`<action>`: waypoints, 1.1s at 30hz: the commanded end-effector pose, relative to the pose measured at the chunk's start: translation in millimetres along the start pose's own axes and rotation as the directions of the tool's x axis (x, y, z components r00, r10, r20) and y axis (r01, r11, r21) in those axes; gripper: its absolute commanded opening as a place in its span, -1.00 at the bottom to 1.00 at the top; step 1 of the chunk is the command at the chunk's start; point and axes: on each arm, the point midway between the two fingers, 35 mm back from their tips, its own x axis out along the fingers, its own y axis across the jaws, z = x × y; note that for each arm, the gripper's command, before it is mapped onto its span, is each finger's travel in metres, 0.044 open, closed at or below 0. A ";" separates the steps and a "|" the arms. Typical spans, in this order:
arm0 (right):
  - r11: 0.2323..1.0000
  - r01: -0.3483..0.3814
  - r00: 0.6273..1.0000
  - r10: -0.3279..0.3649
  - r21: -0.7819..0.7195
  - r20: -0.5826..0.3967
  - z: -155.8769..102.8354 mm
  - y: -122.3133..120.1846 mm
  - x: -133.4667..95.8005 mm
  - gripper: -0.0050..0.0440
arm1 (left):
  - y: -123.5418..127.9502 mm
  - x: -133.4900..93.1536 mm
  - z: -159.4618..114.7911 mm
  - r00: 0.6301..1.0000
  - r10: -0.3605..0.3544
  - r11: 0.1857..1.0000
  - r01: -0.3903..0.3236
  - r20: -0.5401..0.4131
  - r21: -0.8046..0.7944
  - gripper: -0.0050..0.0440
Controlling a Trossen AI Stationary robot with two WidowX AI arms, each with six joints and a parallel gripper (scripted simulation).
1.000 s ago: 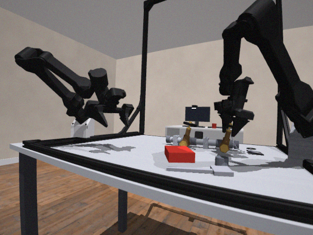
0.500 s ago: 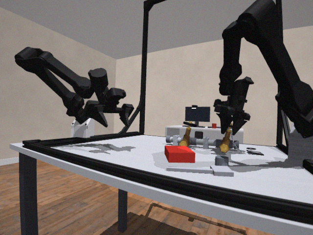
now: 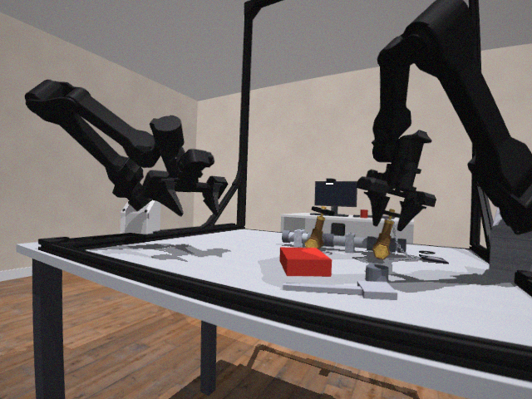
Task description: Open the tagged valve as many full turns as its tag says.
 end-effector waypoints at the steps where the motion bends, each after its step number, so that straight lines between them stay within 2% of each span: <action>1: 1.000 0.000 1.000 0.000 0.000 0.000 0.0 0.0 0.0 0.84 | 0.3 -0.4 0.2 1.000 0.000 1.000 0.000 0.000 -0.003 0.25; 3: 1.000 0.000 1.000 0.000 0.000 0.000 0.0 0.0 0.0 0.84 | 0.3 -0.4 0.2 1.000 0.000 1.000 0.000 0.000 -0.003 0.05; 8: 1.000 0.000 1.000 0.000 0.000 0.000 0.0 0.0 0.0 0.84 | 0.3 -0.4 0.2 1.000 0.000 1.000 0.000 0.000 -0.003 0.05; 17: 1.000 0.000 1.000 0.000 0.000 0.000 0.0 0.0 0.0 0.84 | 0.3 -0.4 0.2 1.000 0.000 1.000 0.000 0.000 -0.003 -0.80; 26: 1.000 0.000 1.000 0.000 0.000 0.000 0.0 0.0 0.0 0.84 | 0.2 0.0 0.1 1.000 0.001 1.000 -0.001 0.000 -0.017 -0.80; 29: 1.000 0.000 1.000 0.000 0.000 0.000 0.0 0.0 0.0 0.84 | 0.3 0.0 0.1 1.000 0.000 0.972 0.000 0.000 -0.237 -0.80; 33: 1.000 0.000 1.000 0.000 0.000 0.000 0.0 0.0 0.0 0.84 | 0.2 0.0 0.1 1.000 0.000 0.870 0.000 0.000 -0.494 -0.80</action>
